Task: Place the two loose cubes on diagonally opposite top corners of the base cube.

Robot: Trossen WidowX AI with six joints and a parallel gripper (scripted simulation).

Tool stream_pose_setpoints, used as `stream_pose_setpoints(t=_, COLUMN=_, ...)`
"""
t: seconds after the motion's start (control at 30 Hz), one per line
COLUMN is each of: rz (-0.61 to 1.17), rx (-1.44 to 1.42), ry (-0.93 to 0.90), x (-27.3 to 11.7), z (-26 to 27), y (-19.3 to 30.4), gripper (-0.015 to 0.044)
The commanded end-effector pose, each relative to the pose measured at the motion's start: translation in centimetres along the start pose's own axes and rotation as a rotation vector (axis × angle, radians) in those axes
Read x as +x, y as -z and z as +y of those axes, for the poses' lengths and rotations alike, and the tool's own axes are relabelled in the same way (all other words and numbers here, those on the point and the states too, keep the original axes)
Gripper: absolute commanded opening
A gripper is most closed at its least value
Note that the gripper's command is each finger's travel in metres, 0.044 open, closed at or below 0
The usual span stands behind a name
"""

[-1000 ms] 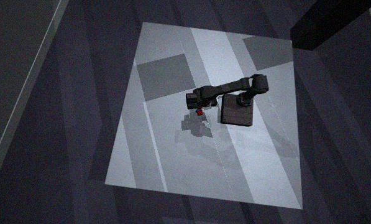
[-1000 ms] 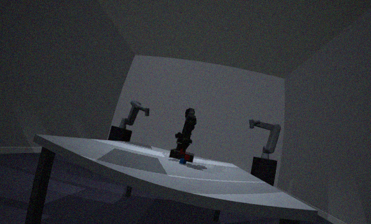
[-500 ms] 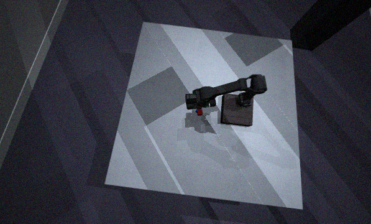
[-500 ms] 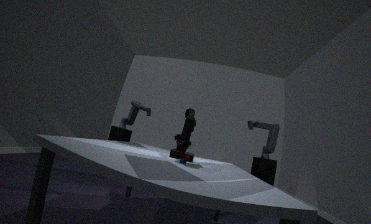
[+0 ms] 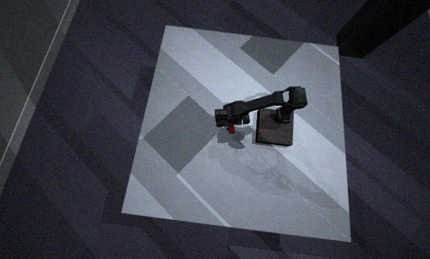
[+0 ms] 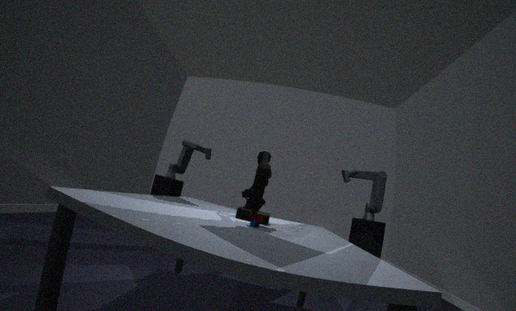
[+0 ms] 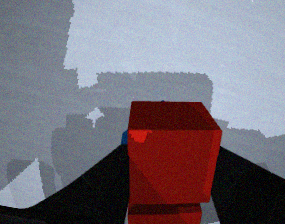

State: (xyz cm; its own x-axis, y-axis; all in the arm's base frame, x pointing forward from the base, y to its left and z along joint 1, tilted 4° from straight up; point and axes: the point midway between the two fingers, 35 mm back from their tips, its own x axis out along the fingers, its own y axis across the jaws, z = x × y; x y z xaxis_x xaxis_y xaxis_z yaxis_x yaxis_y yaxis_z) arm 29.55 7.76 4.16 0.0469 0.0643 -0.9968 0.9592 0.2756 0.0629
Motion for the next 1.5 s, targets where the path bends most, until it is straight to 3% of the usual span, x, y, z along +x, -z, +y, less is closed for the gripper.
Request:
stream_pose_setpoints(t=0.0, rz=0.006, rx=0.004, ry=0.003, x=0.2, z=-0.1, y=0.1, gripper=0.0105)
stream_pose_setpoints(t=0.43, rz=0.006, rx=0.004, ry=0.003, x=0.2, z=-0.1, y=0.1, gripper=0.0105)
stream_pose_setpoints(t=0.57, rz=0.006, rx=0.004, ry=0.003, x=0.2, z=-0.1, y=0.1, gripper=0.0205)
stream_pose_setpoints(t=1.47, rz=0.000, rx=0.000, ry=0.003, x=-3.2, z=-0.1, y=0.0, gripper=0.0205)
